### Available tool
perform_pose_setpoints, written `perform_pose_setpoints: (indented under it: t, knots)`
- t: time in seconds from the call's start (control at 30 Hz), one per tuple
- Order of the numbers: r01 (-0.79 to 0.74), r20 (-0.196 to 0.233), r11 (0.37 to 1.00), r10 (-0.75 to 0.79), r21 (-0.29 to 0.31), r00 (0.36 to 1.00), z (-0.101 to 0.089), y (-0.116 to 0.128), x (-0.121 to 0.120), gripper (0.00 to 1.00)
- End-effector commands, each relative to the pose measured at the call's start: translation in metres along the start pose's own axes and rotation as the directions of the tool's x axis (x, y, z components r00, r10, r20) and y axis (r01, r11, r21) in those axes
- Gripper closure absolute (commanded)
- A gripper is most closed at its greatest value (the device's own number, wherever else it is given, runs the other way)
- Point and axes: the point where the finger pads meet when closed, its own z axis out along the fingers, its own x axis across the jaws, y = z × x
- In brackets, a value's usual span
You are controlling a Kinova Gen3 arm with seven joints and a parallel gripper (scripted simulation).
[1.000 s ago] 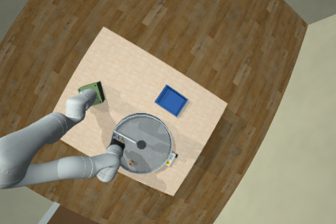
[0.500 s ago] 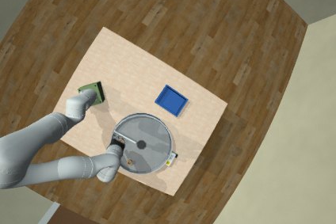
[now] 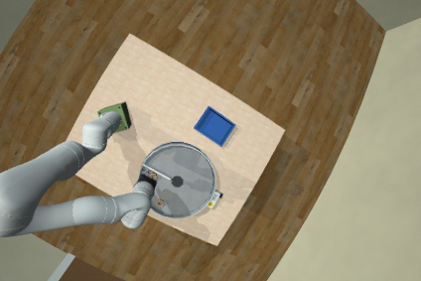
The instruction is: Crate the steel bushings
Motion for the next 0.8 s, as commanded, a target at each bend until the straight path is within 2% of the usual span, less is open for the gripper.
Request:
perform_pose_setpoints:
  t: [0.0, 0.77]
  knots:
    - [0.0, 0.001, 1.0, 0.0, 0.0, 1.0, -0.0003, 0.0, -0.0004, 0.0]
    - [0.0, 0.001, 1.0, 0.0, 0.0, 1.0, -0.0003, 0.0, -0.0004, 0.0]
